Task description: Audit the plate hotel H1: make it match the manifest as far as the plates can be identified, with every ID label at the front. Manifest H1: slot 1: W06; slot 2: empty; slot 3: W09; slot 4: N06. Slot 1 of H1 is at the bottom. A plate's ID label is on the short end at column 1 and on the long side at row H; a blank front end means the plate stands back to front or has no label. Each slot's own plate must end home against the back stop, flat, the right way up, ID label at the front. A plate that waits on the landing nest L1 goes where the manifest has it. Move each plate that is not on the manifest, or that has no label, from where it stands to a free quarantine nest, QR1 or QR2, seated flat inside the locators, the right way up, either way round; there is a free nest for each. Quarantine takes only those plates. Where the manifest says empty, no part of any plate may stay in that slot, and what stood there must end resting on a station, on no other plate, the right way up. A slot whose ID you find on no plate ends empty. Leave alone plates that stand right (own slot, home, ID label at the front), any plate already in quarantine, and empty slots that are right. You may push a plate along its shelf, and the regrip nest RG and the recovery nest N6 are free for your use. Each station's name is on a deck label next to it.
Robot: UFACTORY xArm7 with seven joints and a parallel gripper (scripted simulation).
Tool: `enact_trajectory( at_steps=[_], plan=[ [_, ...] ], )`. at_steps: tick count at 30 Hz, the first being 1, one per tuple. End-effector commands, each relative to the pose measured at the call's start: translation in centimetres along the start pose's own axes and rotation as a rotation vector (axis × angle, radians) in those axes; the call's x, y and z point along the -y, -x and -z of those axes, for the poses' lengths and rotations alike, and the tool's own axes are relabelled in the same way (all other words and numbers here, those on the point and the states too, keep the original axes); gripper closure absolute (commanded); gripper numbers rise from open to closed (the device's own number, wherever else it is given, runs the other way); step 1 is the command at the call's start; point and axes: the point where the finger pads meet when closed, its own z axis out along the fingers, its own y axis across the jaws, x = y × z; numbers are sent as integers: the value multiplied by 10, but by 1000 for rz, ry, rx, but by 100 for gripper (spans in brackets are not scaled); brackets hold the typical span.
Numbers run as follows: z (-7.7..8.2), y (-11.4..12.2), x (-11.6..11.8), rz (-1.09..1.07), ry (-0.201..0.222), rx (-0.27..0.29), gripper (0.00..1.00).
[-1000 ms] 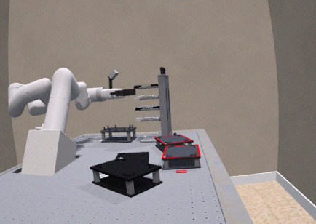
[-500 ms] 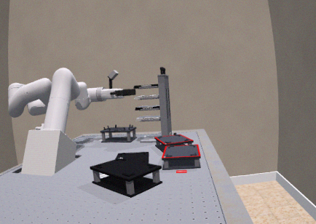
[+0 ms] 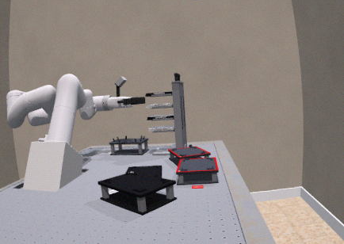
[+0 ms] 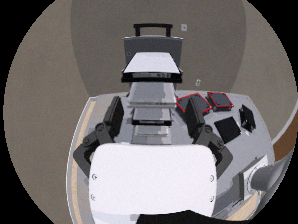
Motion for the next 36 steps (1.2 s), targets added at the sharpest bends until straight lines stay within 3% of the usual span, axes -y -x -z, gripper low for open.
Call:
enact_trajectory(
  at_steps=[1,9,24,36],
  plan=[
    [11,-1,-1,-2,2,0,0],
    [17,-1,-1,-2,2,1,0],
    [17,39,-1,-2,2,0,0],
    [12,52,-1,-2,2,0,0]
  ],
)
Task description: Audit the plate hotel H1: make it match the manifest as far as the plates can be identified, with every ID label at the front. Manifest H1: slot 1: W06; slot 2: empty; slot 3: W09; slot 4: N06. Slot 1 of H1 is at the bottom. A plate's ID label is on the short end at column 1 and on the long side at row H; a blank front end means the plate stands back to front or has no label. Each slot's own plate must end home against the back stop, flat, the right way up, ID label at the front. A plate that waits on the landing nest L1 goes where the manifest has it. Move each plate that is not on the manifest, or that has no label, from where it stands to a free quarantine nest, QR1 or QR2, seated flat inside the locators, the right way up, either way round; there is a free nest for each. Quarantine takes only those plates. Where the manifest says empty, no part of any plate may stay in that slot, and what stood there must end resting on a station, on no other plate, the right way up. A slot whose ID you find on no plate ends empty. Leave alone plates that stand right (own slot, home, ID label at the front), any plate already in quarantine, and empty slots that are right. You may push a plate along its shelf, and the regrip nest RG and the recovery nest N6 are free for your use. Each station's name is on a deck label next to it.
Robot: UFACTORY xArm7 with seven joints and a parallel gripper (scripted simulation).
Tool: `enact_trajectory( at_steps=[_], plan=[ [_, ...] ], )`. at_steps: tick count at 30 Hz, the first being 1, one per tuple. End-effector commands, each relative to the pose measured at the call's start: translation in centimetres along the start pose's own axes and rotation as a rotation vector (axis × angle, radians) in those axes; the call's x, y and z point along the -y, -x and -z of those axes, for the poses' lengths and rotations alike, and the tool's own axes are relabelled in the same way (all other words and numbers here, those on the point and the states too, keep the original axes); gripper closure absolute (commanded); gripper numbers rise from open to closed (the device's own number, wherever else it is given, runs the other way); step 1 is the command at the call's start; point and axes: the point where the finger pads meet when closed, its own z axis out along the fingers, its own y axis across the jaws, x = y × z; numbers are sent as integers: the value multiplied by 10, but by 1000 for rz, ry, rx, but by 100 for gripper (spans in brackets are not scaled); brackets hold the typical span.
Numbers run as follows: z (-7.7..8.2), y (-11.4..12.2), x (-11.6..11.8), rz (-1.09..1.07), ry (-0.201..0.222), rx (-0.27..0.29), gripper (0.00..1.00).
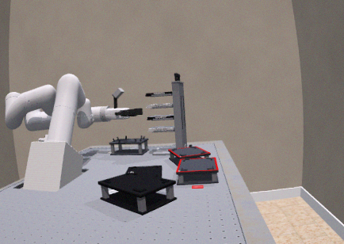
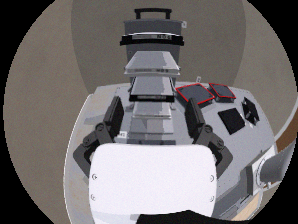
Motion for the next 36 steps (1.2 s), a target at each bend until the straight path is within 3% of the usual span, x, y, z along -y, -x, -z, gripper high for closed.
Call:
enact_trajectory(
  at_steps=[1,12,36],
  plan=[
    [-8,-1,-1,-3,2,0,0],
    [-30,-1,-1,-3,2,0,0],
    [-30,-1,-1,-3,2,0,0]
  ],
)
